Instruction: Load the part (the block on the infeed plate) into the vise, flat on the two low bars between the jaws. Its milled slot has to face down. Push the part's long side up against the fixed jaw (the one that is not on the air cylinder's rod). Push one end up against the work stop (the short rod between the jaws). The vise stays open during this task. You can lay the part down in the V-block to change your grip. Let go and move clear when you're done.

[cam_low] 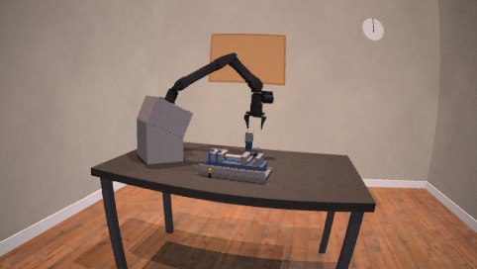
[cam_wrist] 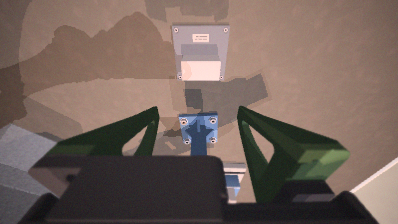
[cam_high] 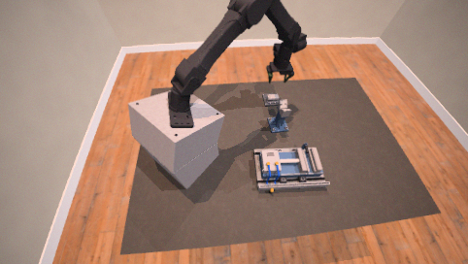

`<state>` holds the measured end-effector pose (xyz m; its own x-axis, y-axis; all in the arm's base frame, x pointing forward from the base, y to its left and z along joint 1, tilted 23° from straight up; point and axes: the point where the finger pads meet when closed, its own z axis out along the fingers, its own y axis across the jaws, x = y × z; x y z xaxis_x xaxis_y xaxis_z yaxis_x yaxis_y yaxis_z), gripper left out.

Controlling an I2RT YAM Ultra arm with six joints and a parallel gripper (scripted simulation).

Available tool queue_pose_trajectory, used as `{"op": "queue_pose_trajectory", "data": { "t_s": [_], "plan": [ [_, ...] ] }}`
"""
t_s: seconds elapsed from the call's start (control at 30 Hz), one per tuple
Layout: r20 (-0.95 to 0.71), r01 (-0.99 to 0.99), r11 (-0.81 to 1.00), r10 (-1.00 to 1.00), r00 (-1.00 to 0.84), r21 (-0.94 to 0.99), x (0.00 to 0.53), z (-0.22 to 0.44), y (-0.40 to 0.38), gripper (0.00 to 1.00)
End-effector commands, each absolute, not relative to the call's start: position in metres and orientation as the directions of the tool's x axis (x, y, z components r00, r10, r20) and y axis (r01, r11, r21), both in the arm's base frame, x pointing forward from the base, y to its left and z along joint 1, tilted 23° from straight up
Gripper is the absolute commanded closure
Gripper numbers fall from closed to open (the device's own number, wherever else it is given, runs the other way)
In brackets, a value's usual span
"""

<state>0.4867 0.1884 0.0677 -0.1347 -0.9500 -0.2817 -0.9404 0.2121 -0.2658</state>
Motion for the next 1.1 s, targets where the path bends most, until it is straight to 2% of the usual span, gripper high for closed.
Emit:
{"op": "queue_pose_trajectory", "data": {
  "t_s": [0.0, 1.07],
  "plan": [
    [-0.285, -0.938, 0.215, -0.949, -0.134, -0.273, 0.49, 0.061, 0.191, 0.19],
    [-0.3, -0.929, 0.217, -0.946, -0.124, -0.301, 0.521, 0.007, 0.212, 0.19]
  ]
}}
